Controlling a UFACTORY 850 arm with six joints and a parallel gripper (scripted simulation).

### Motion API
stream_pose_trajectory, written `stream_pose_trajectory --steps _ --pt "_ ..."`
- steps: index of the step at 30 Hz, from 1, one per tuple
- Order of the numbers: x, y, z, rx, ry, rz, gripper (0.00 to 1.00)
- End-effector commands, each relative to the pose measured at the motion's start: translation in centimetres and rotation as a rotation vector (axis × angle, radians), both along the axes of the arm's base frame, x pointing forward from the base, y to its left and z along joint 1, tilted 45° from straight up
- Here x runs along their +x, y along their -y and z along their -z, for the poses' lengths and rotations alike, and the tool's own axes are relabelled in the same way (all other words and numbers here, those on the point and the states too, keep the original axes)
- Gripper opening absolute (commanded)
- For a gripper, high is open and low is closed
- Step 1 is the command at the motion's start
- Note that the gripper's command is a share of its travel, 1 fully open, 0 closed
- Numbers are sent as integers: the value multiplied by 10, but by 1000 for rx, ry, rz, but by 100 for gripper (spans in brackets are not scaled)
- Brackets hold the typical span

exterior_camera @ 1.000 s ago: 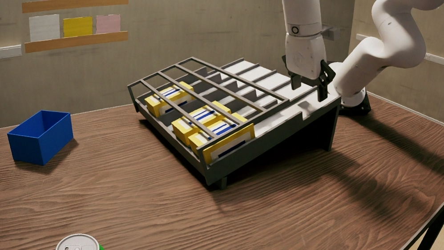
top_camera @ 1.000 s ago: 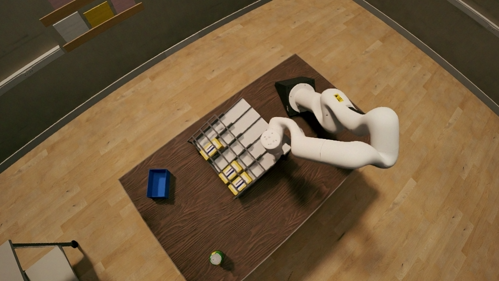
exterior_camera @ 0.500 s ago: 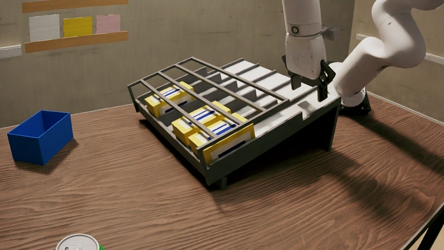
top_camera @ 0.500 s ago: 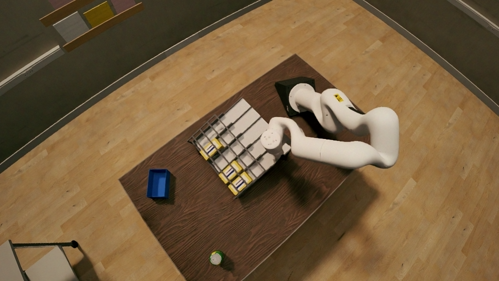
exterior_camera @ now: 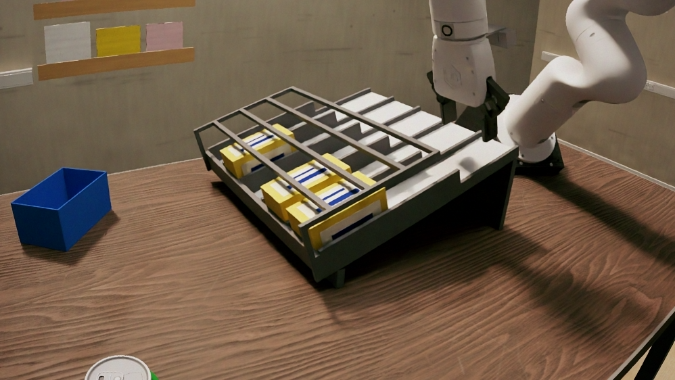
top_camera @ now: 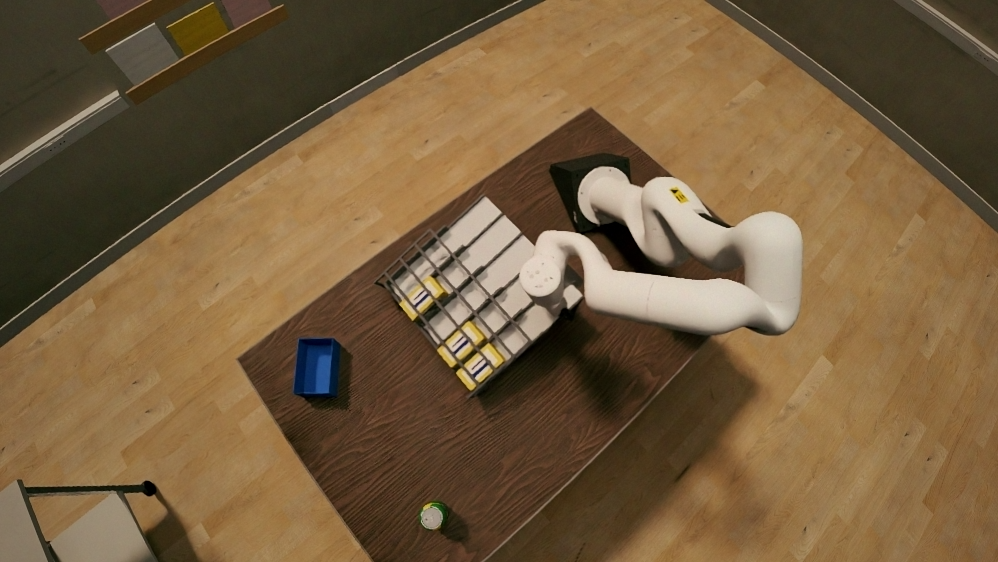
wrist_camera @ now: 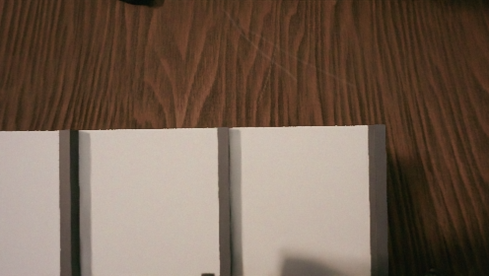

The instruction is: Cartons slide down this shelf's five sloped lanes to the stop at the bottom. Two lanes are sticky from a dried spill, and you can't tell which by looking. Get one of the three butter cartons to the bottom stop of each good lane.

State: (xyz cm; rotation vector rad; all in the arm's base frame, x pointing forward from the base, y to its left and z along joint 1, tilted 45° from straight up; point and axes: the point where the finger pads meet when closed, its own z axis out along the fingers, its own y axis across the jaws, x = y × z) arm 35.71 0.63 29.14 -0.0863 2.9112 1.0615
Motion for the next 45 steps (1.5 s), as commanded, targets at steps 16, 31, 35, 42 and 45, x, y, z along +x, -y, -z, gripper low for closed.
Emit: stream_pose_trajectory --steps 16,31,35,42,45 --pt "-32 66 -75 21 227 190 100" --pt "-75 130 -35 16 220 185 100" --pt "-98 163 -15 16 220 185 100" --pt "-105 175 -9 16 220 185 100" --pt "-97 160 -16 14 216 189 100"
